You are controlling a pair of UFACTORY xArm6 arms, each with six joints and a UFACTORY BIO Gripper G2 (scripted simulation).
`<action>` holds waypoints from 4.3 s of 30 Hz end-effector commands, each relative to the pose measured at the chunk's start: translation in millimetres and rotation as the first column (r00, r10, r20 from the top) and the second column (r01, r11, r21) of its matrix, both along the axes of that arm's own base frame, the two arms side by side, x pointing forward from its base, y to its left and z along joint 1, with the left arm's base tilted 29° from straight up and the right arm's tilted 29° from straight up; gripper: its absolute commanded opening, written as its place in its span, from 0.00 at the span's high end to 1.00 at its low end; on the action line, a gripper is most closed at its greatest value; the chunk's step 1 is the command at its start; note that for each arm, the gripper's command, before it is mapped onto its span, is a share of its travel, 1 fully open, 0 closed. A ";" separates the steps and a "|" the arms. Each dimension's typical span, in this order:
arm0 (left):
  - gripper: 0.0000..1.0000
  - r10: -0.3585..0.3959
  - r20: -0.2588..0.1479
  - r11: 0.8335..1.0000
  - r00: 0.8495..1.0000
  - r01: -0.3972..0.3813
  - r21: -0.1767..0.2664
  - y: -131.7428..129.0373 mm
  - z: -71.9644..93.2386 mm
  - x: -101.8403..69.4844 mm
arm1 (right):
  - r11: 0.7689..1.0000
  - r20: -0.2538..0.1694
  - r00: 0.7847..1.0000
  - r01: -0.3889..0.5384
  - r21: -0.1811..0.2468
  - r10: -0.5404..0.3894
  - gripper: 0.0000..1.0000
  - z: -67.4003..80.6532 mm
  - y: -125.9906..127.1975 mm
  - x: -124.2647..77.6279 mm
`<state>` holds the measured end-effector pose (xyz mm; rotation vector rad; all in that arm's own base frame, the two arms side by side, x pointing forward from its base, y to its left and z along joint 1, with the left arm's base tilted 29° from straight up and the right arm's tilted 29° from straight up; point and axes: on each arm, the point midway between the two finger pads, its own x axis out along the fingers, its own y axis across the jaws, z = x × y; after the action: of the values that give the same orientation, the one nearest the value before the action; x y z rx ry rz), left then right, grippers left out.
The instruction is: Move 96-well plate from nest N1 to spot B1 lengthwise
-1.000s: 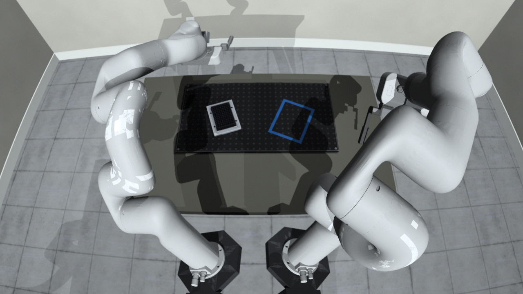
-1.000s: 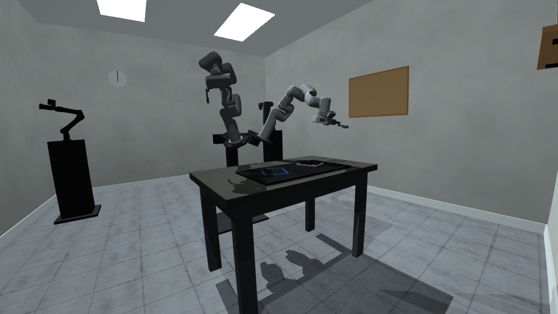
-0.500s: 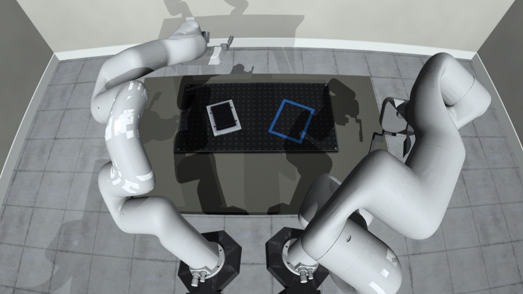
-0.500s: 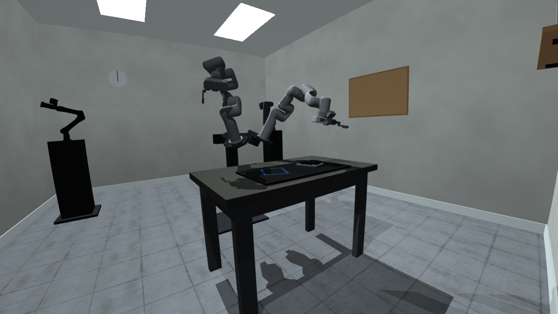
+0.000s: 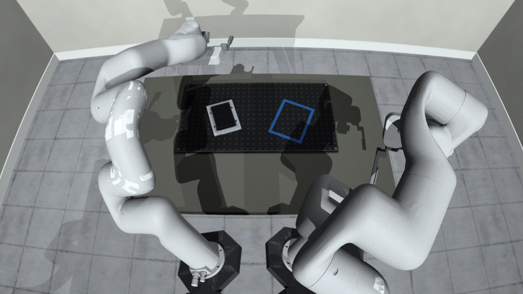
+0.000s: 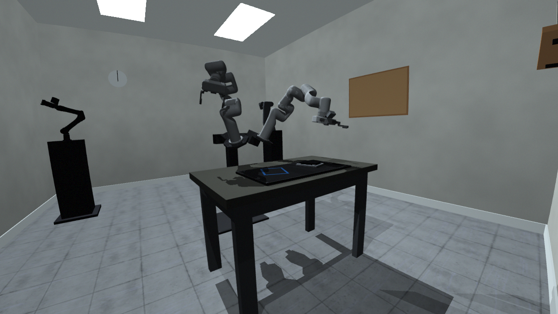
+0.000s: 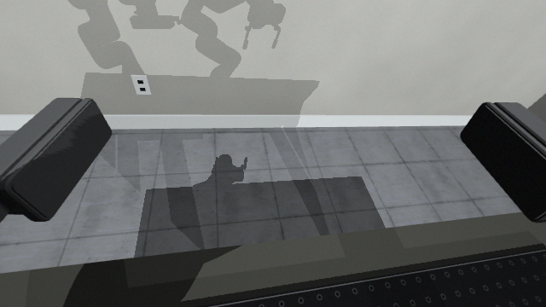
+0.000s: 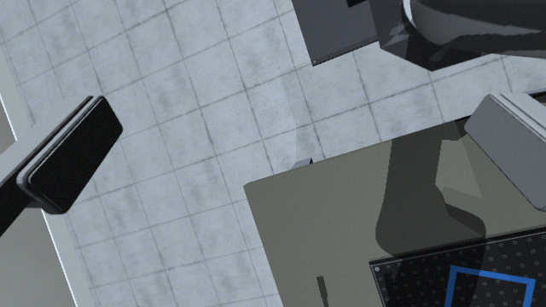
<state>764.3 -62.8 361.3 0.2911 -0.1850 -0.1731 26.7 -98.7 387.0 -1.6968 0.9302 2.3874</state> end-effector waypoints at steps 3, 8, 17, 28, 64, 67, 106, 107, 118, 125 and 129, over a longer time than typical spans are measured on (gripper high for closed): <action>0.00 -0.001 0.004 1.000 1.000 0.001 0.000 -0.7 2.9 0.1 | 1.000 0.009 1.000 0.014 -0.018 -0.014 0.00 -1.7 -2.8 -5.4; 0.00 -0.001 0.004 1.000 1.000 0.001 0.000 -0.7 2.9 0.1 | 0.999 0.013 1.000 0.022 -0.027 -0.022 0.00 -3.0 -4.2 -8.0; 0.00 -0.001 0.004 1.000 1.000 0.001 0.000 -0.7 2.9 0.1 | 0.999 0.014 1.000 0.025 -0.030 -0.025 0.00 -3.5 -4.8 -9.1; 0.00 -0.001 0.004 1.000 1.000 0.001 0.000 -0.7 2.9 0.1 | 0.999 0.014 1.000 0.015 -0.030 -0.015 0.00 -3.5 -4.6 -8.0; 0.00 -0.001 0.004 1.000 1.000 0.001 0.000 -0.7 2.9 0.1 | 0.890 0.014 0.890 -0.456 -0.030 0.456 0.00 -3.5 16.2 38.2; 0.00 -0.001 0.004 1.000 1.000 0.001 0.000 -0.7 2.9 0.1 | 0.863 0.014 0.863 -0.504 -0.030 0.505 0.00 -3.5 19.9 42.7; 0.00 -0.001 0.004 1.000 1.000 0.001 0.000 -0.7 2.9 0.1 | 0.137 0.014 0.137 -0.990 -0.030 0.991 0.00 -3.5 104.5 78.1; 0.00 -0.001 0.004 1.000 1.000 0.001 0.000 -0.7 2.9 0.1 | 0.122 0.014 0.122 -0.992 -0.030 0.992 0.00 -3.5 106.1 78.0; 0.00 -0.001 0.004 1.000 1.000 0.001 0.000 -0.7 2.9 0.1 | 0.026 0.014 0.026 -0.999 -0.030 1.000 0.00 -3.5 116.1 76.8; 0.00 -0.001 0.004 1.000 1.000 0.001 0.000 -0.7 2.9 0.1 | -0.003 0.014 -0.004 -1.000 -0.030 1.000 0.00 -3.5 119.2 76.3; 0.00 -0.001 0.004 1.000 1.000 0.001 0.000 -0.7 2.9 0.1 | -0.008 0.014 -0.008 -1.000 -0.030 1.000 0.00 -3.5 119.6 76.2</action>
<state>764.3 -62.8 361.3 0.2911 -0.1850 -0.1731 102.8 20.6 383.1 -3.0721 -0.8683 2.8014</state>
